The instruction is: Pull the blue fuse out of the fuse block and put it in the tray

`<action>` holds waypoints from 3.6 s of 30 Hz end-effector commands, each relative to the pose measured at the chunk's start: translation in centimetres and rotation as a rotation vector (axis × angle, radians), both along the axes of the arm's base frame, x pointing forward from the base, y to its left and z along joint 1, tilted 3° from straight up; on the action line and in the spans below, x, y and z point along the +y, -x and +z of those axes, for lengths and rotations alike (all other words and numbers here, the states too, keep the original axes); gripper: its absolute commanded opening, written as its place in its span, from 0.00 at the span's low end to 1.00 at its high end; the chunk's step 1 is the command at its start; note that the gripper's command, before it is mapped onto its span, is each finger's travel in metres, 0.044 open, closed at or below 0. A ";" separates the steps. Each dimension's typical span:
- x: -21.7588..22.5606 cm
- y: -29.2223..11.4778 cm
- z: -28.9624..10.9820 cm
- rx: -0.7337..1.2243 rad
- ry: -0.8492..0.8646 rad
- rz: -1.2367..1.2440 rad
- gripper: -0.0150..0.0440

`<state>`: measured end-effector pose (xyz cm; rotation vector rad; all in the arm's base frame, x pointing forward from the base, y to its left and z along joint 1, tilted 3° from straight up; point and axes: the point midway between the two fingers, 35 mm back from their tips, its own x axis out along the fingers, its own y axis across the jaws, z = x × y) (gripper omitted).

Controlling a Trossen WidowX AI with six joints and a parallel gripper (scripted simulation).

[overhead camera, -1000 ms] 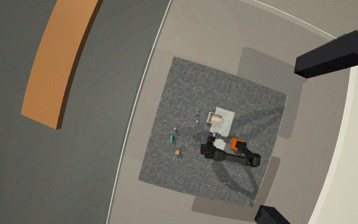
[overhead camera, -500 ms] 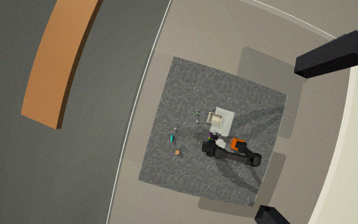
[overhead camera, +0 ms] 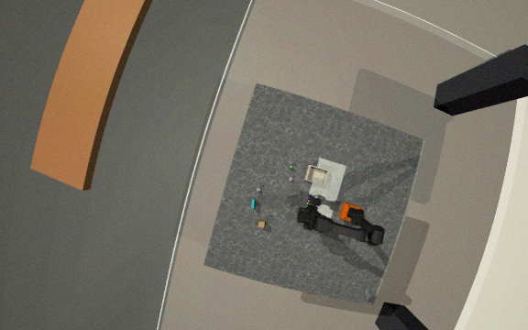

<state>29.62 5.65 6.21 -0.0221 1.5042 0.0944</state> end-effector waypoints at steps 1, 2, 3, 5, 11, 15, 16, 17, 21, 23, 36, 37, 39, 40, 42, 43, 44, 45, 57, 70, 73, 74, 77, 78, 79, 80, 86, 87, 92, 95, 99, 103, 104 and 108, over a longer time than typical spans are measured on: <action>-0.1 0.0 -0.4 0.000 0.005 -0.004 0.36; -0.1 0.0 -0.5 0.000 0.005 -0.004 0.36; -0.1 0.0 -0.6 0.000 0.005 -0.004 0.36; -0.1 0.0 -0.8 0.000 0.005 -0.004 0.36; -0.1 0.0 -1.3 0.000 0.005 -0.004 0.36; -0.1 0.0 -1.3 0.000 0.005 -0.004 0.36; -0.1 0.0 -1.3 0.000 0.005 -0.004 0.36; -0.1 0.0 -1.3 0.000 0.005 -0.004 0.36; -0.1 0.0 -1.3 0.000 0.005 -0.004 0.36; -0.1 0.0 -1.3 0.000 0.005 -0.004 0.36; 0.0 0.0 -2.3 0.000 0.005 -0.004 0.36; 0.0 0.0 -2.3 0.000 0.005 -0.004 0.36; 0.0 0.0 -2.2 0.002 0.000 0.000 0.35; 0.0 0.0 -2.2 0.002 0.000 0.000 0.34; 0.0 0.0 -2.2 0.002 0.000 0.000 0.32; 0.0 0.0 -2.2 0.002 0.000 0.000 0.31; 0.0 0.0 -2.2 0.002 0.000 0.000 0.29; 0.0 0.0 -2.2 0.002 0.000 0.000 0.28; 0.0 0.0 -1.9 0.002 0.001 0.000 0.25; 0.0 0.0 -1.3 0.001 0.001 -0.001 0.25; 0.0 0.0 -1.2 0.001 0.002 -0.001 0.25; 0.0 0.0 -1.1 0.001 0.002 -0.001 0.25; 0.0 0.0 -1.0 0.001 0.002 -0.001 0.25; 0.0 0.0 -0.9 0.001 0.002 -0.001 0.25; 0.0 0.0 -0.9 0.001 0.002 -0.001 0.25; 0.0 0.0 -0.8 0.001 0.002 -0.001 0.25; 0.0 0.0 -0.5 0.001 0.002 -0.002 0.25; 0.0 0.0 -0.5 0.001 0.002 -0.002 0.25; 0.0 0.0 -0.2 0.001 0.003 -0.002 0.25; -0.1 0.0 -0.1 0.001 0.003 -0.002 0.25; -0.1 0.0 0.1 0.000 0.003 -0.002 0.25; -0.1 0.1 0.3 0.000 0.003 -0.003 0.25; -0.1 0.1 0.4 0.000 0.004 -0.003 0.25; -0.1 0.1 0.6 0.000 0.004 -0.003 0.25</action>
